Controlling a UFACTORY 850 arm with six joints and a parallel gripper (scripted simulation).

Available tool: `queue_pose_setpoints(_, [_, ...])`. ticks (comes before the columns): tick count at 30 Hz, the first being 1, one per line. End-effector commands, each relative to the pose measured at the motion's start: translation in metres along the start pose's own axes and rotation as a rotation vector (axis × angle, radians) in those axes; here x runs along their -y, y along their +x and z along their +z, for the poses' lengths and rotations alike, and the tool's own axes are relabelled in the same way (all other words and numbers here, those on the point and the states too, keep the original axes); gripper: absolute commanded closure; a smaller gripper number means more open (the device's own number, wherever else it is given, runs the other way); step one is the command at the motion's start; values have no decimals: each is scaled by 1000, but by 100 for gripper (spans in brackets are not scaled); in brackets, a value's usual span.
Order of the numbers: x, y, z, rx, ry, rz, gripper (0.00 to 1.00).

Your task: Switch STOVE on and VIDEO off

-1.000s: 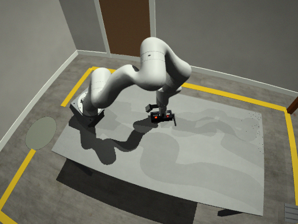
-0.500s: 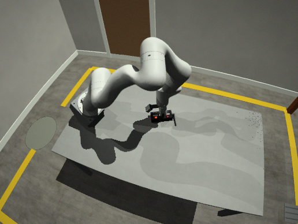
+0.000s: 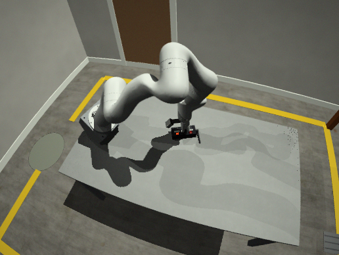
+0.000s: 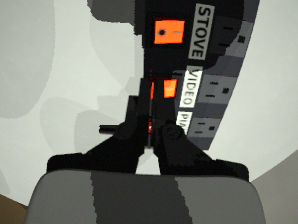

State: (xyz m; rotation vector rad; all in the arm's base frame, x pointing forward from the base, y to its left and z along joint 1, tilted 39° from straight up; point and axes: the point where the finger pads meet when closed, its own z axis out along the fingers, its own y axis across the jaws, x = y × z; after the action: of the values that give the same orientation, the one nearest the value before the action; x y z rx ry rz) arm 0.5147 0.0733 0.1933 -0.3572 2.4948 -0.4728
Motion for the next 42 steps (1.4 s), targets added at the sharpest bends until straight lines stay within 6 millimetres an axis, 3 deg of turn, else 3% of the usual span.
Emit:
queue_pose_setpoints(1, [0,-1,0,1,0,0,100])
queue_pose_setpoints(42, [0,-1,9,1,0,0,100])
